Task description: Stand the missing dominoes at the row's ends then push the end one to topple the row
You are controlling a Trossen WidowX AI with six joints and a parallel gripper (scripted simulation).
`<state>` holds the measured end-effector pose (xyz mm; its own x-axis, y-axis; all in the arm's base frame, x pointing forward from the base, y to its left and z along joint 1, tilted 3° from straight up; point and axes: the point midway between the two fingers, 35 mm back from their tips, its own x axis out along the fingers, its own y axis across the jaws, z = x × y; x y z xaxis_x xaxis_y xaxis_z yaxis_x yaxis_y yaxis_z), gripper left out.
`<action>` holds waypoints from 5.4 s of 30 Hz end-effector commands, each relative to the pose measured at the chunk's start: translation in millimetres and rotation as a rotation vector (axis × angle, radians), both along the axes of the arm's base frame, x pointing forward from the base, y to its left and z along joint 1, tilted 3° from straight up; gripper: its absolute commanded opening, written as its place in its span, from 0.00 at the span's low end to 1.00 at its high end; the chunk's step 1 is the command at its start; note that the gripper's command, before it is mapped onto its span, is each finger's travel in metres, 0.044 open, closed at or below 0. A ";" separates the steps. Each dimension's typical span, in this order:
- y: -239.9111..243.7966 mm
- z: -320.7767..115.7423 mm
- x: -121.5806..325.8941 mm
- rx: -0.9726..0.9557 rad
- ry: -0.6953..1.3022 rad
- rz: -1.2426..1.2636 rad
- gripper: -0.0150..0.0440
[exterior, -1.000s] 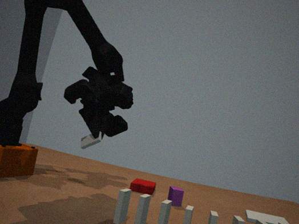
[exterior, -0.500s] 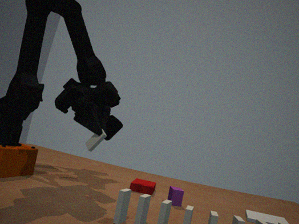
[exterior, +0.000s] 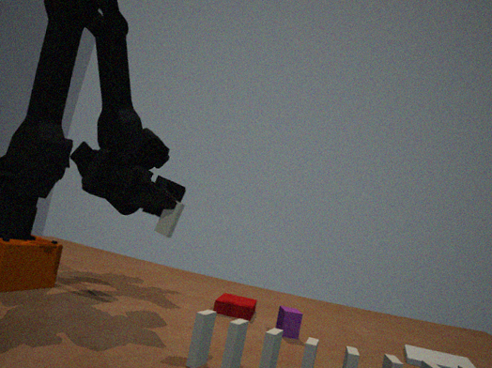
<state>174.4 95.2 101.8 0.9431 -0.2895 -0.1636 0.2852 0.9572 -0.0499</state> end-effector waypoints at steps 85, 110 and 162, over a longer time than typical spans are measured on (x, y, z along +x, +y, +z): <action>13.1 -102.9 5.6 0.025 -0.080 0.096 0.30; 2.2 -103.4 7.4 0.018 -0.081 0.107 0.30; 17.6 -64.4 17.7 -0.139 0.072 0.137 1.00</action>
